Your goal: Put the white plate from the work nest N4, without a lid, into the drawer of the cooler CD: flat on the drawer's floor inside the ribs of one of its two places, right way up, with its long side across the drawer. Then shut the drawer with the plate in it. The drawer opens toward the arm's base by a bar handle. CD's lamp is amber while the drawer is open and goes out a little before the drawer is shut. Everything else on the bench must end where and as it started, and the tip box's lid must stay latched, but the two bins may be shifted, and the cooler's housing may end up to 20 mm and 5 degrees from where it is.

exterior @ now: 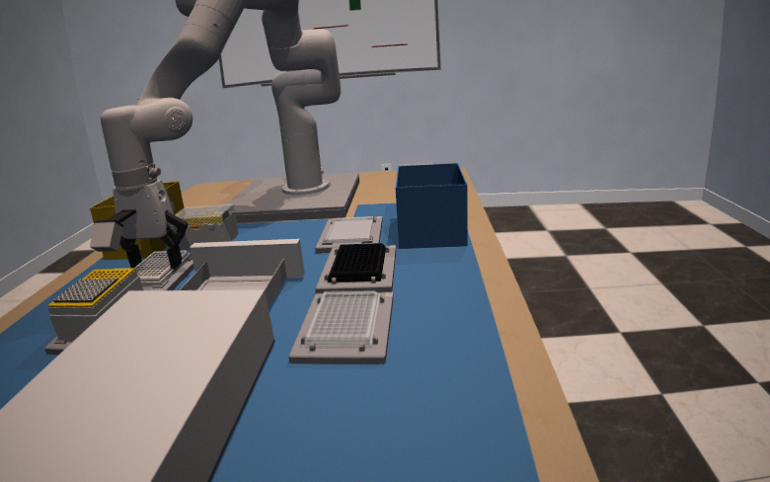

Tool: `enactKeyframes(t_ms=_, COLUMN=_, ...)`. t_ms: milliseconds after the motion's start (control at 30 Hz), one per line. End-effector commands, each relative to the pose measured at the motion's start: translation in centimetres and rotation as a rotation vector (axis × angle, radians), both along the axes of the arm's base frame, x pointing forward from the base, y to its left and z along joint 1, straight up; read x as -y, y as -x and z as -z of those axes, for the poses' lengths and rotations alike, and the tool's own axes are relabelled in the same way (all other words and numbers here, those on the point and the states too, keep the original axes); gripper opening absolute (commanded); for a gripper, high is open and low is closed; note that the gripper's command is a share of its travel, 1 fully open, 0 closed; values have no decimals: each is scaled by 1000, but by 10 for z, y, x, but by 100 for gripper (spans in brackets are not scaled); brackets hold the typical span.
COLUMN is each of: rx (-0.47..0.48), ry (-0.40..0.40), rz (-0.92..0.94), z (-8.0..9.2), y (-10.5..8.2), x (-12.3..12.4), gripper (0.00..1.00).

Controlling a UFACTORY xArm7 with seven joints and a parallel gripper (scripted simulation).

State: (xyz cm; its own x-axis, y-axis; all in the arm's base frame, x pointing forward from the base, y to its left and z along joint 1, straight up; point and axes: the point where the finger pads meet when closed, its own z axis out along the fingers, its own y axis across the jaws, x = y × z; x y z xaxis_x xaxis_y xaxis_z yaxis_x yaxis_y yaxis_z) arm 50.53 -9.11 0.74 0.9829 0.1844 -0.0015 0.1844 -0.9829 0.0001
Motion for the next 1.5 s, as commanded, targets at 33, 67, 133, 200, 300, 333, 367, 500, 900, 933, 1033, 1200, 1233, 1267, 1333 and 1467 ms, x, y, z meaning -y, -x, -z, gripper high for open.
enactKeyframes(t_ms=33, rx=5, ry=1, rz=0, z=-5, y=-2, x=0, gripper=0)
enactKeyframes(t_ms=67, rx=5, ry=1, rz=0, z=-6, y=-2, x=0, gripper=0)
enactKeyframes(t_ms=133, rx=5, ry=1, rz=0, z=-6, y=-2, x=0, gripper=0)
enactKeyframes(t_ms=200, rx=5, ry=1, rz=0, z=-7, y=-2, x=0, gripper=0)
enactKeyframes(t_ms=300, rx=5, ry=1, rz=0, z=-9, y=-2, x=0, gripper=0)
enactKeyframes(t_ms=333, rx=5, ry=1, rz=0, z=-10, y=-2, x=0, gripper=0)
enactKeyframes(t_ms=367, rx=5, ry=1, rz=0, z=-10, y=-2, x=0, gripper=0)
enactKeyframes(t_ms=500, rx=5, ry=1, rz=0, z=-13, y=-2, x=0, gripper=0)
enactKeyframes(t_ms=900, rx=5, ry=1, rz=0, z=-20, y=-2, x=0, gripper=0)
enactKeyframes(t_ms=933, rx=5, ry=0, rz=0, z=-20, y=-2, x=0, gripper=0)
enactKeyframes(t_ms=1033, rx=5, ry=0, rz=0, z=-22, y=-2, x=0, gripper=0)
enactKeyframes(t_ms=1200, rx=5, ry=0, rz=0, z=-22, y=-2, x=0, gripper=0)
enactKeyframes(t_ms=1233, rx=5, ry=0, rz=0, z=-22, y=-2, x=0, gripper=0)
enactKeyframes(t_ms=1267, rx=5, ry=0, rz=0, z=-22, y=-2, x=0, gripper=0)
enactKeyframes(t_ms=1333, rx=5, ry=0, rz=0, z=-23, y=-2, x=0, gripper=0)
enactKeyframes(t_ms=1467, rx=5, ry=0, rz=0, z=-30, y=-2, x=0, gripper=0)
